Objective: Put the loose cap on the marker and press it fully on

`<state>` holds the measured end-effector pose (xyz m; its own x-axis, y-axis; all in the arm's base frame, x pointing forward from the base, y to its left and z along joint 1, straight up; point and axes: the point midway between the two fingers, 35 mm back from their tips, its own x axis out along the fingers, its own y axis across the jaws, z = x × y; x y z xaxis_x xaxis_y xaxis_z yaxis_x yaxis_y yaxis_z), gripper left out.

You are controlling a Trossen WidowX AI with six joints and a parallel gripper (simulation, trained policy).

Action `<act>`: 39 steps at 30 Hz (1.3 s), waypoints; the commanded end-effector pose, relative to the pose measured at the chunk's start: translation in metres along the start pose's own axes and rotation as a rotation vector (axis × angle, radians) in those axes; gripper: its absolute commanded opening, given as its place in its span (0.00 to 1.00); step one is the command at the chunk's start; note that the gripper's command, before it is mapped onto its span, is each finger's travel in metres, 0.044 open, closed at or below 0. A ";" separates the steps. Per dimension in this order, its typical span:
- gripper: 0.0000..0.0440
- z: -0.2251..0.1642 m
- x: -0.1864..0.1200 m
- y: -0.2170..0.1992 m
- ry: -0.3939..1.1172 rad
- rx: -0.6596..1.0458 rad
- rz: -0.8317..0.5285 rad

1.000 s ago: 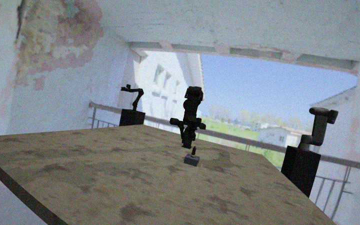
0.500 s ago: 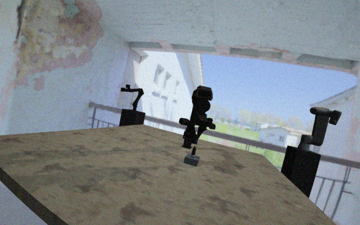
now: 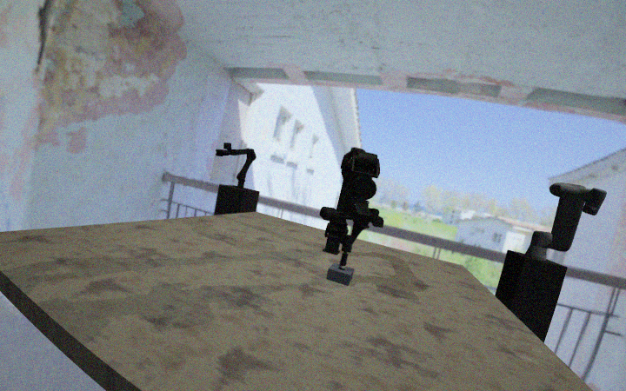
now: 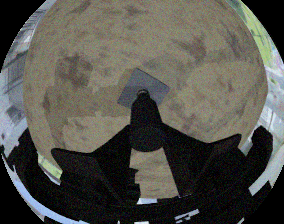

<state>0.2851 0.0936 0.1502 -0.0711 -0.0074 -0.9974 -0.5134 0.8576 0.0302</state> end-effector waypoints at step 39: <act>0.89 -0.020 0.054 0.007 0.070 -0.096 0.060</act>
<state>0.2629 0.0884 0.0977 -0.1675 -0.0040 -0.9859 -0.5783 0.8102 0.0950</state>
